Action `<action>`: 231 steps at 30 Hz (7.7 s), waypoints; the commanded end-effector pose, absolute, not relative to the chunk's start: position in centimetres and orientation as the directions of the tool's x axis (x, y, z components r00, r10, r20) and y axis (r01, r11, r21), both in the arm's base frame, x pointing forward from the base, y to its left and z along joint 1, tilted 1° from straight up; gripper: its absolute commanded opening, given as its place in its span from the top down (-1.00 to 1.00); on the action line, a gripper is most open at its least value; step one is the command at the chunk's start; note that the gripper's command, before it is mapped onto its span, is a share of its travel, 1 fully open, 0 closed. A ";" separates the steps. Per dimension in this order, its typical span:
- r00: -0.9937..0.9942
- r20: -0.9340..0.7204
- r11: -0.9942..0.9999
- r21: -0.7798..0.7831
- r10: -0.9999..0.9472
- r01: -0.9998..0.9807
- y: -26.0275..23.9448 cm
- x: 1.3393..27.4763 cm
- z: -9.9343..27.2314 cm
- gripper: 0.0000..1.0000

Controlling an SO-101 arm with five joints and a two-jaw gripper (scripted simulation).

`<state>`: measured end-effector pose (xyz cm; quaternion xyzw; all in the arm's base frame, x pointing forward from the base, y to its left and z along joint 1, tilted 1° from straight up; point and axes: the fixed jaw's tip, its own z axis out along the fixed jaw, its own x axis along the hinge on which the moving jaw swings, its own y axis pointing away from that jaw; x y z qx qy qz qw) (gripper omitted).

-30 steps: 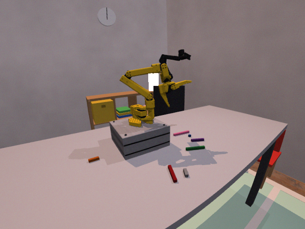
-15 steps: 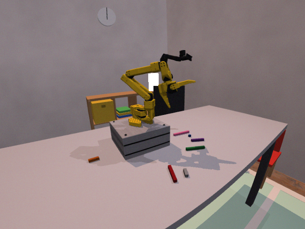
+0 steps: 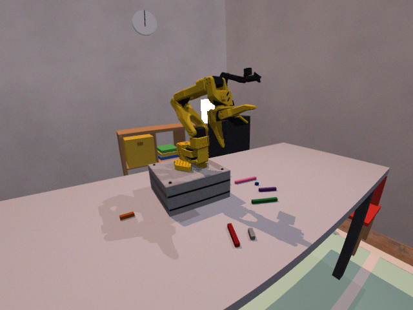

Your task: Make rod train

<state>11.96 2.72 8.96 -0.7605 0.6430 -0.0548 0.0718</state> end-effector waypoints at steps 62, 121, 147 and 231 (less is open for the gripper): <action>-0.048 -0.008 0.049 -0.185 -0.999 -0.981 -0.1 13.0 9.9 -1.00; -0.430 -0.008 0.424 -0.185 -0.903 -0.886 -5.1 12.0 9.9 -1.00; -0.865 -0.008 0.851 -0.185 -0.501 -0.491 -11.0 7.0 9.9 -1.00; -0.867 -0.008 0.851 -0.195 -0.499 -0.488 -11.1 7.0 9.9 -1.00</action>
